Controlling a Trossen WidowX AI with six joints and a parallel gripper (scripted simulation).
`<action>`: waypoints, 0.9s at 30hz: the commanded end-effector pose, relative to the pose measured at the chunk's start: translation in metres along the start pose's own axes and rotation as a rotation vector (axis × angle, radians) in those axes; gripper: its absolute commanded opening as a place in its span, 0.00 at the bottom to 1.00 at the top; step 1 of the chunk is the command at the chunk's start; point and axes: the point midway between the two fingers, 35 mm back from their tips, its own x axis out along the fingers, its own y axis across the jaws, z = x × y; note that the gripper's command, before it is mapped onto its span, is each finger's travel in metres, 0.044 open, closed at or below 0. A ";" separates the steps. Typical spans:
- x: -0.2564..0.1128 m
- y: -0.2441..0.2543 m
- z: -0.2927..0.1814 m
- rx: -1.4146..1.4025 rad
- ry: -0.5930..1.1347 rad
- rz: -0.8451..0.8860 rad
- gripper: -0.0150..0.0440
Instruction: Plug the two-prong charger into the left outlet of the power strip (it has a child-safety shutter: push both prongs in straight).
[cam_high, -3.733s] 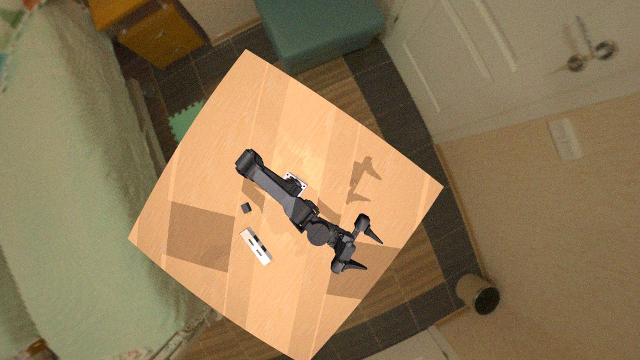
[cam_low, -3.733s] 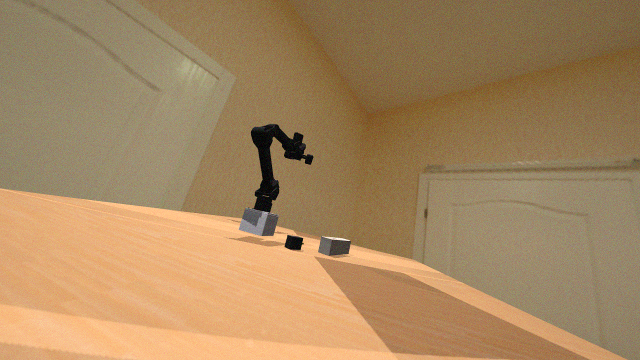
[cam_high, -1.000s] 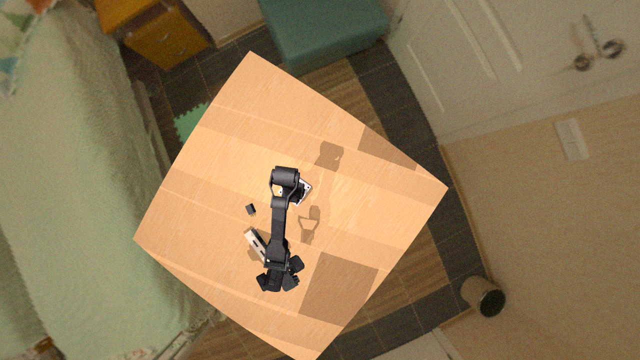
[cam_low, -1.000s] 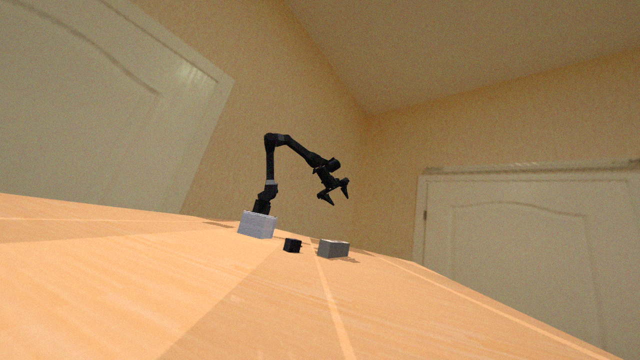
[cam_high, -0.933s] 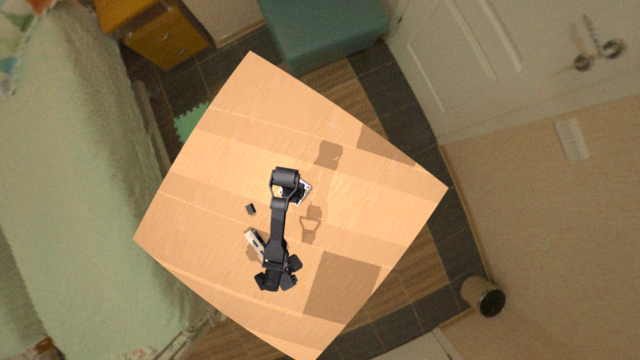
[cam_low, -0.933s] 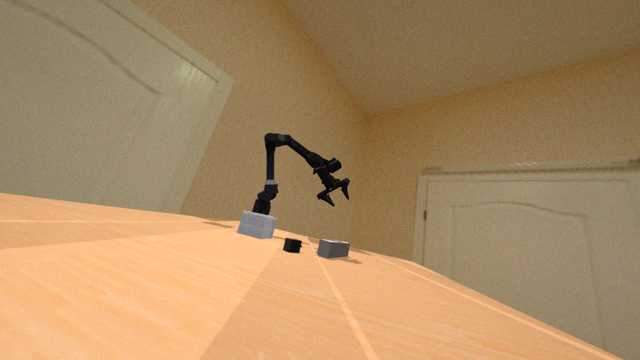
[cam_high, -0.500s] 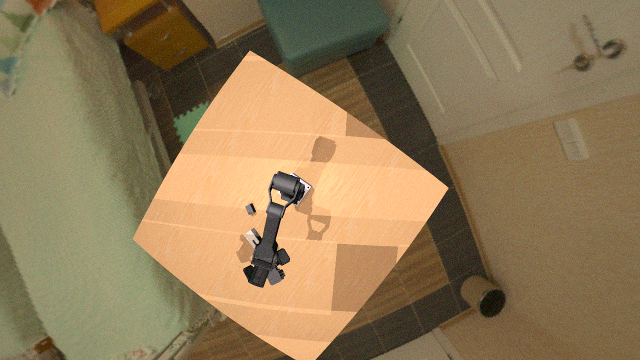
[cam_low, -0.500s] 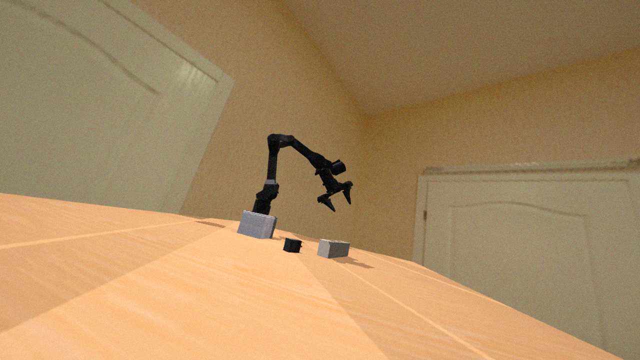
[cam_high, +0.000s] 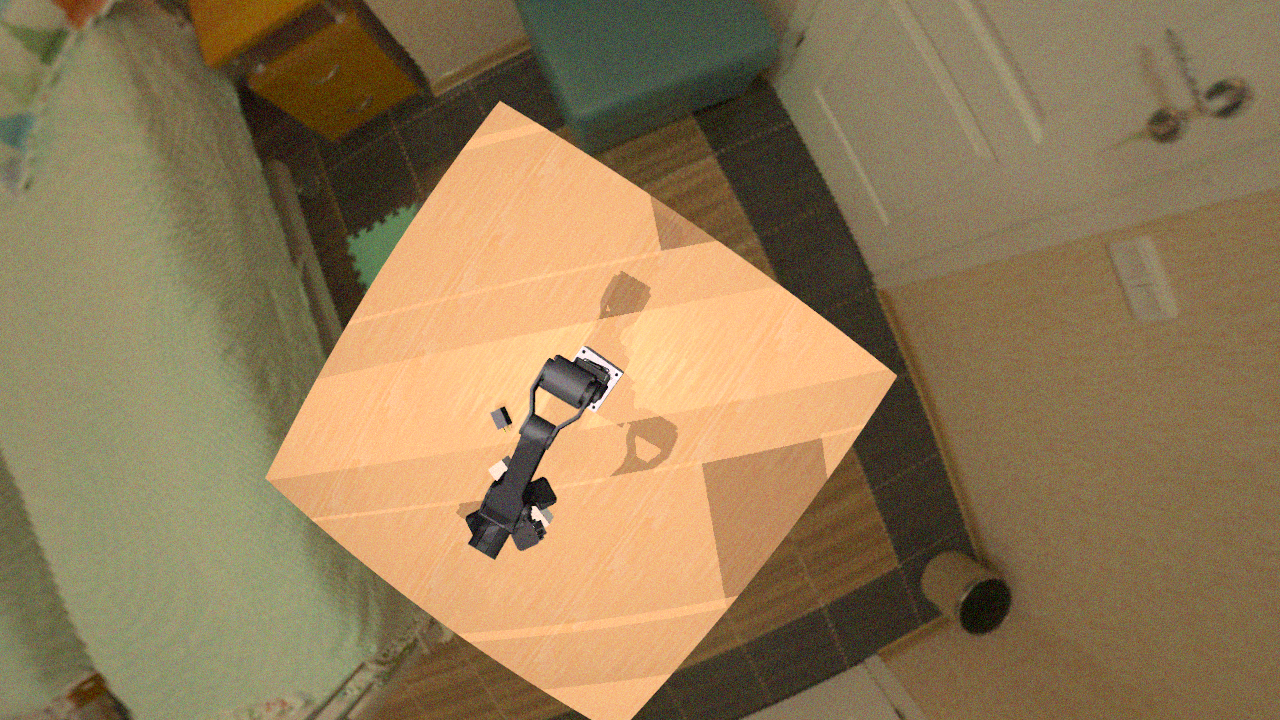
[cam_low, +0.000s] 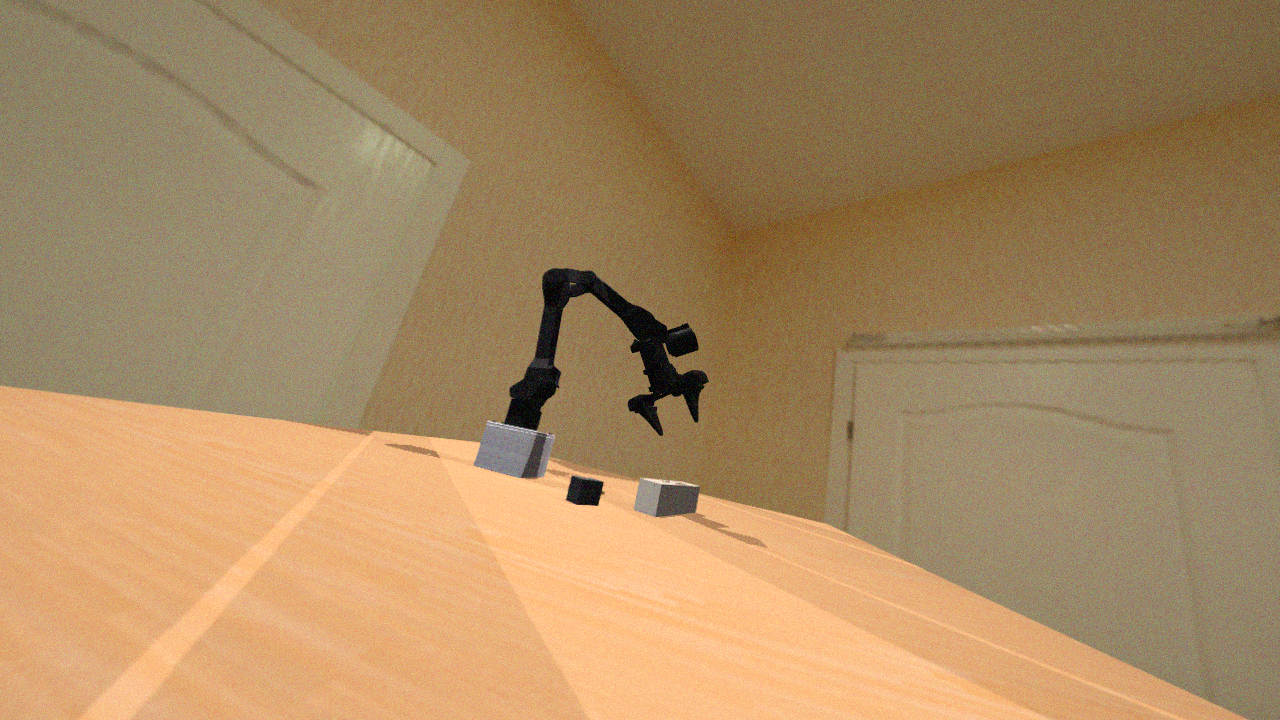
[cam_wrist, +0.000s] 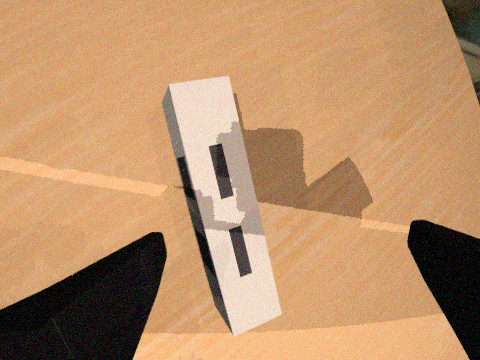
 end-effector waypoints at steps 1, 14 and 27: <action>0.007 0.000 -0.020 -0.003 0.054 0.026 1.00; 0.019 0.001 -0.082 0.004 0.188 0.117 1.00; 0.024 0.016 -0.142 0.021 0.291 0.240 1.00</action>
